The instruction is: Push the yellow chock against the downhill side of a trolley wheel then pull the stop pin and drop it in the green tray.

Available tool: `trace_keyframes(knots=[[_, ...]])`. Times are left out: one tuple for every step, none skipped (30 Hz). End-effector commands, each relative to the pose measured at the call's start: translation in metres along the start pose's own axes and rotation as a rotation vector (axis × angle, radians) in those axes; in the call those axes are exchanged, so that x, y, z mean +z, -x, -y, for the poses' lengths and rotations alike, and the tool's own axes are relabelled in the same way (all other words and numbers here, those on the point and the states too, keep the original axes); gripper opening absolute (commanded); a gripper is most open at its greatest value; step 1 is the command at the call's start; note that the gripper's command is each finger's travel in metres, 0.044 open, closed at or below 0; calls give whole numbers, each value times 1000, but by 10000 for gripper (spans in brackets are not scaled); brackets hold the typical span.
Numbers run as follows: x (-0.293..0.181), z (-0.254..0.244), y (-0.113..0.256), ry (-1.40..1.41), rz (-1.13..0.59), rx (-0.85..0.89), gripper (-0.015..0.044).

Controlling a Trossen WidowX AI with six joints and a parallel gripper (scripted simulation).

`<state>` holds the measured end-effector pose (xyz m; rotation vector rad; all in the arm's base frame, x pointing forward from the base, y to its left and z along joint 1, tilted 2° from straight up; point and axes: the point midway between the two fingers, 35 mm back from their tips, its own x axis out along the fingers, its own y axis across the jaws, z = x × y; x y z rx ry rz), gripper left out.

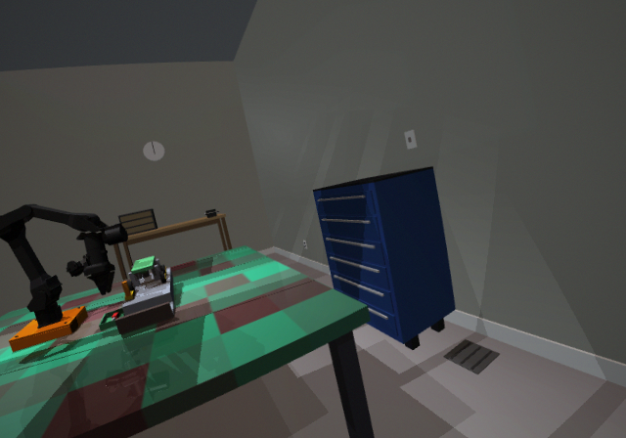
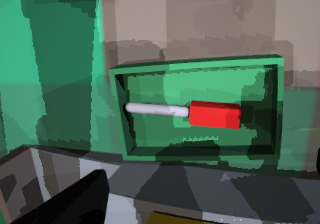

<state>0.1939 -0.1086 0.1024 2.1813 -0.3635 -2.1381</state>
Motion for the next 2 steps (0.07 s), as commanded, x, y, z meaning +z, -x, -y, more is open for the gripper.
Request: trace_keyframes(knots=[[-1,-4,14,-5,-9,7,440],[-2,-4,16,-5,-9,7,440]])
